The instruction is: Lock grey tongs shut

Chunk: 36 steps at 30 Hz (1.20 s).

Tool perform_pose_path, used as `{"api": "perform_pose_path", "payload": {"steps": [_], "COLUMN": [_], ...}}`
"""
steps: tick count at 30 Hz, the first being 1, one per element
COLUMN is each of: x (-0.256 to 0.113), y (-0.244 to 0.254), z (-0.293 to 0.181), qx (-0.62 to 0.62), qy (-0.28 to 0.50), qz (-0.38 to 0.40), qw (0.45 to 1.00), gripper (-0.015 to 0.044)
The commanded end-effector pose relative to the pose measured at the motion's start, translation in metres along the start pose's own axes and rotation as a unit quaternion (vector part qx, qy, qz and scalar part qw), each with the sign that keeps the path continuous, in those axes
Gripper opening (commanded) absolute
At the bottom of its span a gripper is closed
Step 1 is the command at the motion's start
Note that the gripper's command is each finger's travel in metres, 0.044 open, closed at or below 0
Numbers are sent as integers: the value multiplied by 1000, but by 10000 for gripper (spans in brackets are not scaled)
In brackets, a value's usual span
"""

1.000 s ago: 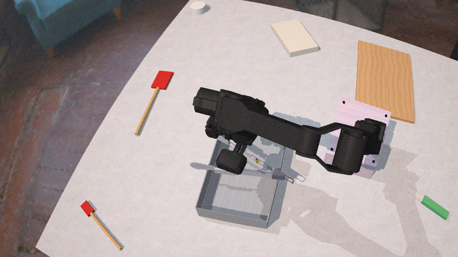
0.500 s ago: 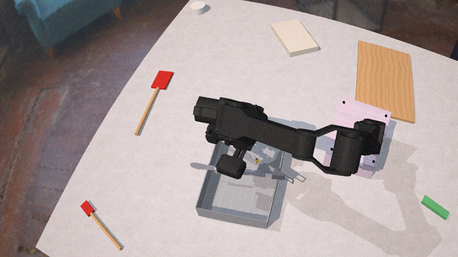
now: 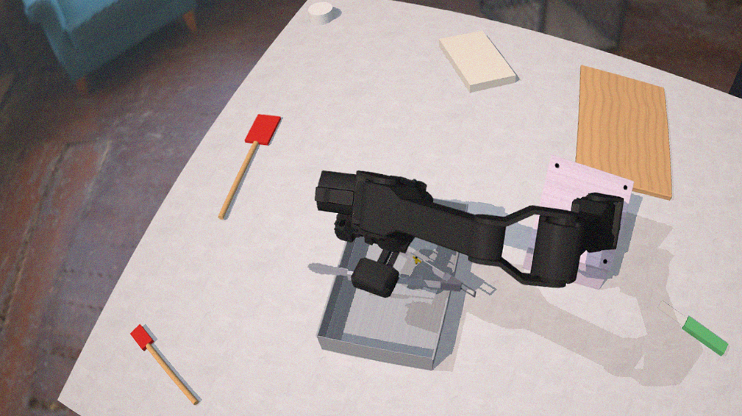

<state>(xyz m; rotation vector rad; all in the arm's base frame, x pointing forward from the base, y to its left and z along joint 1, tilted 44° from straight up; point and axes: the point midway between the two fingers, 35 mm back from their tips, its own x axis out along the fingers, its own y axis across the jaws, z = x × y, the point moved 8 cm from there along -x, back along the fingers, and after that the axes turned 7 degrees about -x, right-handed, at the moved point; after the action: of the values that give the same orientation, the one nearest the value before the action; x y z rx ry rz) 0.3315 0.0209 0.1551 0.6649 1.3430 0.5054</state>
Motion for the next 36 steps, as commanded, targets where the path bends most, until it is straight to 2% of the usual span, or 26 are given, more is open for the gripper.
{"api": "perform_pose_path", "payload": {"steps": [1,25,27,36], "x": [8,42,39,39], "y": [-2,-1,1,1], "z": [-1,-5,-4,-4], "qx": [5,5,1,1], "qy": [3,3,1,1], "qz": [-1,2,4,4], "qw": [1000,1000,1000,1000], "gripper": [440,440,387,327]}}
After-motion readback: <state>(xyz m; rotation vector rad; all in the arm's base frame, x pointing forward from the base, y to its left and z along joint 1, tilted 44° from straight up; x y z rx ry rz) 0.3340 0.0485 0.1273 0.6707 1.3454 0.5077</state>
